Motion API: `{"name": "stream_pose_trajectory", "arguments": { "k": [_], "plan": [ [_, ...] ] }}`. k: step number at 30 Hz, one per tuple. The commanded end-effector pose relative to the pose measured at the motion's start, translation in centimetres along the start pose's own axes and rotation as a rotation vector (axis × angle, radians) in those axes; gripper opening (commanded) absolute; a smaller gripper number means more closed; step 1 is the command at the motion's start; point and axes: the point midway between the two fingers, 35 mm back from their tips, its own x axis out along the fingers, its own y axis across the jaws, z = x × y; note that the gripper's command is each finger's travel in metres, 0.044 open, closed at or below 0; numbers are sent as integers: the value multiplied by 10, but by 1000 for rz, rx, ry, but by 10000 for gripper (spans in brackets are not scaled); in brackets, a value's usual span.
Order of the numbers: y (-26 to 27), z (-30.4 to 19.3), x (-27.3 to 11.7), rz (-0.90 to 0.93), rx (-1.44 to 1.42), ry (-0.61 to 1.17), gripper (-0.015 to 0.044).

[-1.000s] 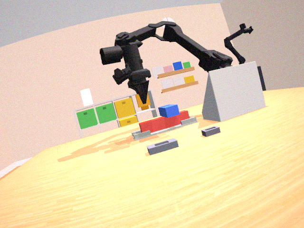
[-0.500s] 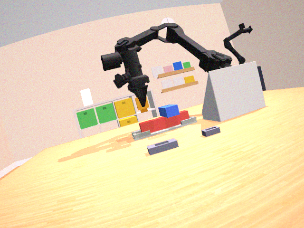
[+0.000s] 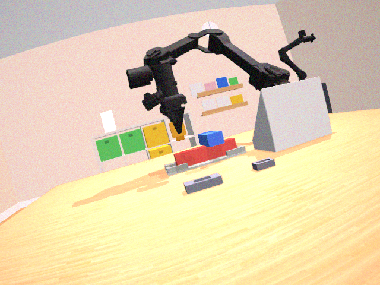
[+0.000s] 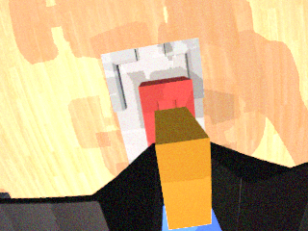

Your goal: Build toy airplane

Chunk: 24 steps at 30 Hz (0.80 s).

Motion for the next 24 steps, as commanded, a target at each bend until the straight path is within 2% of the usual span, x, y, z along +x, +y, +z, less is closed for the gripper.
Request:
{"name": "stream_pose_trajectory", "arguments": {
  "k": [1, 12, 24],
  "plan": [
    [-1, 1, 0, -5, -3, -3, 67],
    [-2, 1, 1, -5, -3, -3, 67],
    [-2, 2, 20, -5, -3, -3, 67]
  ]
}}
